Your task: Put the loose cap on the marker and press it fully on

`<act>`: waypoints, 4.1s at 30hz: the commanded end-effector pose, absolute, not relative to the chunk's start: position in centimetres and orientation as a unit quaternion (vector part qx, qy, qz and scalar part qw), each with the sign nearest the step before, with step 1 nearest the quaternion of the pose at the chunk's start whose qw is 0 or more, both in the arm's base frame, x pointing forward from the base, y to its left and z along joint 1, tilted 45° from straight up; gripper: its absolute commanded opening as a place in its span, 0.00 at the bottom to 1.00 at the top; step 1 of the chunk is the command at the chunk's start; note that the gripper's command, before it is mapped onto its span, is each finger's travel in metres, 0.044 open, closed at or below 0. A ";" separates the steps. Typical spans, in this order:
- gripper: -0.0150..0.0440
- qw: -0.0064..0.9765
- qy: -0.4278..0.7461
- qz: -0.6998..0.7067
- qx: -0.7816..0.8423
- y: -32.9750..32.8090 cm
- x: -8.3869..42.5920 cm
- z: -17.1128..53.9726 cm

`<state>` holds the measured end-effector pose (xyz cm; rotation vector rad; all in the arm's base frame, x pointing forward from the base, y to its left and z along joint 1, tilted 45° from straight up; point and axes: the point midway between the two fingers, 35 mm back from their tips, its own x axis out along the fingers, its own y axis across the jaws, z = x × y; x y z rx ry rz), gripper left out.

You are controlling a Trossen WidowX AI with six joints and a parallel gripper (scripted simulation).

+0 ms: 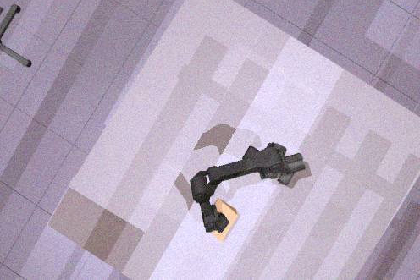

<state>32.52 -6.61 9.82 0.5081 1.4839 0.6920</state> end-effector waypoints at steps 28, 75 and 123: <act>0.25 0.646 0.660 0.303 0.234 -3.6 32.3 7.0; 0.25 0.646 0.660 0.303 0.234 -3.6 32.3 7.0; 0.25 0.646 0.661 0.303 0.234 -3.6 32.2 7.2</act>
